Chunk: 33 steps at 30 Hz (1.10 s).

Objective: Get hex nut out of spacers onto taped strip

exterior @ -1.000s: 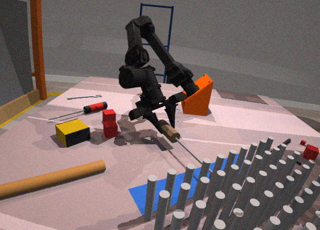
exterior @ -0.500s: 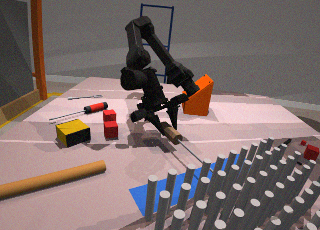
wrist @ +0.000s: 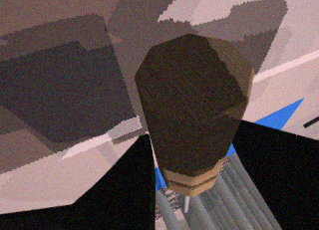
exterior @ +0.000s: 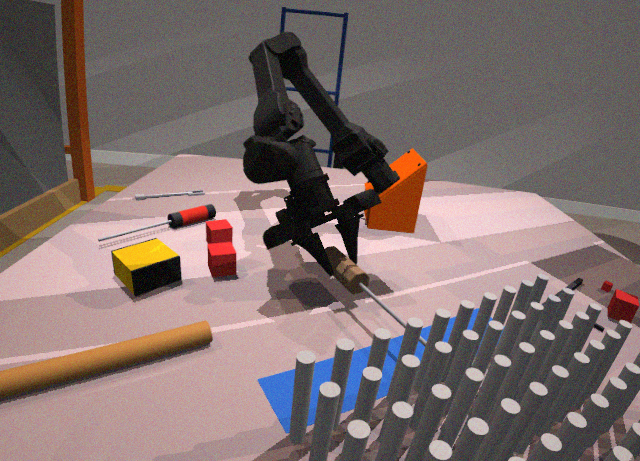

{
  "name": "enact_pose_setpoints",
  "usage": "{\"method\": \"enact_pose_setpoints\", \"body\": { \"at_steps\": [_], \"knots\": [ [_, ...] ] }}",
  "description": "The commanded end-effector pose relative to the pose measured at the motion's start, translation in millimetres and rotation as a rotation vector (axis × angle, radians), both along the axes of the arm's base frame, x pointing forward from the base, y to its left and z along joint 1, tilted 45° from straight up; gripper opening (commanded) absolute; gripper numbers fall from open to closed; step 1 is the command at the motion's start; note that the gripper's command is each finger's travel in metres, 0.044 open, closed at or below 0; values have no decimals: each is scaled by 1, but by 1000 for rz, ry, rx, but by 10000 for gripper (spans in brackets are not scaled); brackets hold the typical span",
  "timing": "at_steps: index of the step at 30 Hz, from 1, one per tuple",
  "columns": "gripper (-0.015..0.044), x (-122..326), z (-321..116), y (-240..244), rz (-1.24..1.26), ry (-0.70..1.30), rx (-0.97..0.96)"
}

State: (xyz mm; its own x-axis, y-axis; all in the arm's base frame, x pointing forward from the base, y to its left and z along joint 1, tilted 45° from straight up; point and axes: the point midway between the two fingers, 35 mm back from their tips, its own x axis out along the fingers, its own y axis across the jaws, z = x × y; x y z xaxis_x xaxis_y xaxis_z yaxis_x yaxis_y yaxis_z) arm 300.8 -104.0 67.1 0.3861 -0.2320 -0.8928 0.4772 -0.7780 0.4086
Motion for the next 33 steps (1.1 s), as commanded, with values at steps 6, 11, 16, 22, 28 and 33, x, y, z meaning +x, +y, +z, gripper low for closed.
{"method": "enact_pose_setpoints", "body": {
  "at_steps": [6,11,16,22,28,33],
  "knots": [
    [0,8,-1,2,-3,-7,0],
    [0,10,-2,3,-3,-7,0],
    [0,13,-3,4,-3,-8,1],
    [0,17,-5,5,-4,-8,1],
    [0,21,-6,6,-4,-8,1],
    [0,23,-7,7,-4,-9,1]
  ]
}}
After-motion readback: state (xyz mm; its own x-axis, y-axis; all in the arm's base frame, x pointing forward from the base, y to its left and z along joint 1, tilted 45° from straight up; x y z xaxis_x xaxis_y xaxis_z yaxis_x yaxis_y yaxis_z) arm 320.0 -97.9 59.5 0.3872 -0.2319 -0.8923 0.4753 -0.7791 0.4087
